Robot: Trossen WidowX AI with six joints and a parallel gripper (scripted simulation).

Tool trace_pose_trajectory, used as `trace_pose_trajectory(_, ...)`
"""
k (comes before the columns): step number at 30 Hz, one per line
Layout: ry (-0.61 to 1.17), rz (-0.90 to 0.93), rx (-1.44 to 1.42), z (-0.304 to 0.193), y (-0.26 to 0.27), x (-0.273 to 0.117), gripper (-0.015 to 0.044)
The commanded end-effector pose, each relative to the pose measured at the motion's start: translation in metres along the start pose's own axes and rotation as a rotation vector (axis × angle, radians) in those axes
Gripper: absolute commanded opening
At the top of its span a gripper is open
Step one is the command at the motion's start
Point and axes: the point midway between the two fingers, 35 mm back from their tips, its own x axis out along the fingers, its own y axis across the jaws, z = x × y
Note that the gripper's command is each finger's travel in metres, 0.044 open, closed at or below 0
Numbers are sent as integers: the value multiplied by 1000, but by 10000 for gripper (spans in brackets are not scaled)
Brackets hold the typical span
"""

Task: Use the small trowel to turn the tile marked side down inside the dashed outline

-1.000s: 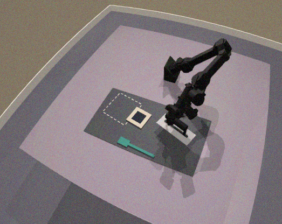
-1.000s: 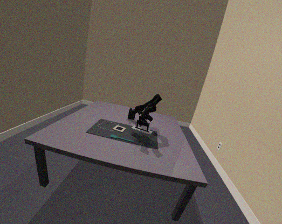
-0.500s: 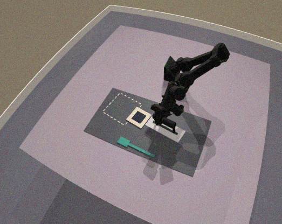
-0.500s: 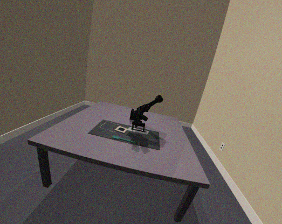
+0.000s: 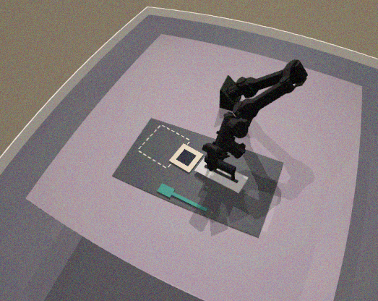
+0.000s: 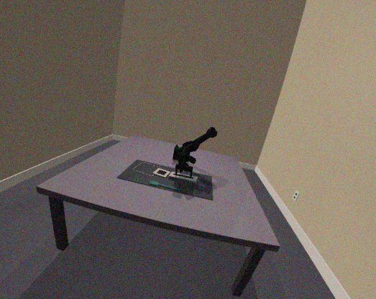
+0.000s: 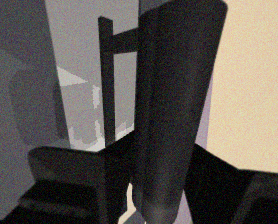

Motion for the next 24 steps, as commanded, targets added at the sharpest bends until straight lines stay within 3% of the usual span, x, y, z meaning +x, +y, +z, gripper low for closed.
trace_pose_trajectory(1, 5, -15, 8, -3, 0, 2, 0)
trace_pose_trajectory(24, 6, -15, 8, -23, 11, 11, 0)
